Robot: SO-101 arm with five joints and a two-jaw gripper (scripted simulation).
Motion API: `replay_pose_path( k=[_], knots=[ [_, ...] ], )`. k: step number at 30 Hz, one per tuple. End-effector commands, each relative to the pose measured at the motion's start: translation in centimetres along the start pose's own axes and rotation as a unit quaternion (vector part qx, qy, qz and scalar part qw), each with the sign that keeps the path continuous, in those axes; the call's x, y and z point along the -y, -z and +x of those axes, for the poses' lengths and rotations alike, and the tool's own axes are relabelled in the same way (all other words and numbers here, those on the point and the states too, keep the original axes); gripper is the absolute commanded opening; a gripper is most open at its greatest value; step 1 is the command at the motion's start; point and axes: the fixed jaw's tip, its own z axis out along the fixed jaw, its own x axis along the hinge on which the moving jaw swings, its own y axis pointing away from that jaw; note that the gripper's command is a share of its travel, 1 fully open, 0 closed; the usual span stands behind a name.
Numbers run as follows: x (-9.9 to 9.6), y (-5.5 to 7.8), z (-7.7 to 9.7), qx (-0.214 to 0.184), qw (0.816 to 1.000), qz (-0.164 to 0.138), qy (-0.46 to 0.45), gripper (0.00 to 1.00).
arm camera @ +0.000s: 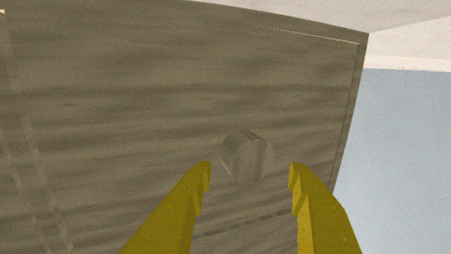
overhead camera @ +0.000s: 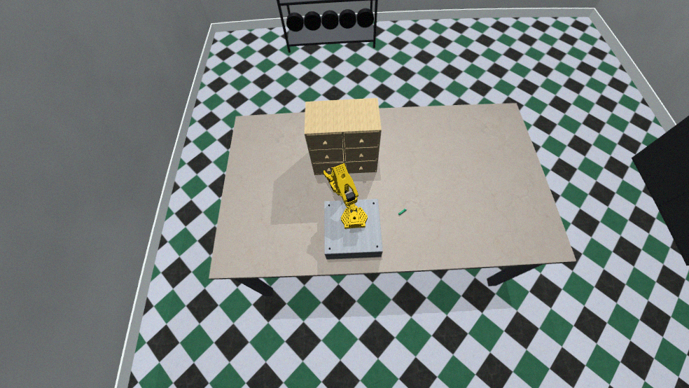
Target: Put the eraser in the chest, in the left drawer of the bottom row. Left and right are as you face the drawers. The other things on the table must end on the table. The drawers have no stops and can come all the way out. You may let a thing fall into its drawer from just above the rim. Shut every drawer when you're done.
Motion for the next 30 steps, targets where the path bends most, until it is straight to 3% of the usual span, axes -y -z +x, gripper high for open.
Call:
replay_pose_path(
  k=[1, 12, 13, 30],
  knots=[
    [-0.9, 0.3, -1.6, 0.028, 0.999, -0.016, 0.001, 0.21],
    [-0.9, 0.3, -1.6, 0.028, 0.999, -0.016, 0.001, 0.21],
    [-0.7, -0.1, -0.5, 0.008, 1.0, -0.013, 0.002, 0.21],
    [-0.7, -0.1, -0.5, 0.008, 1.0, -0.013, 0.002, 0.21]
  ],
)
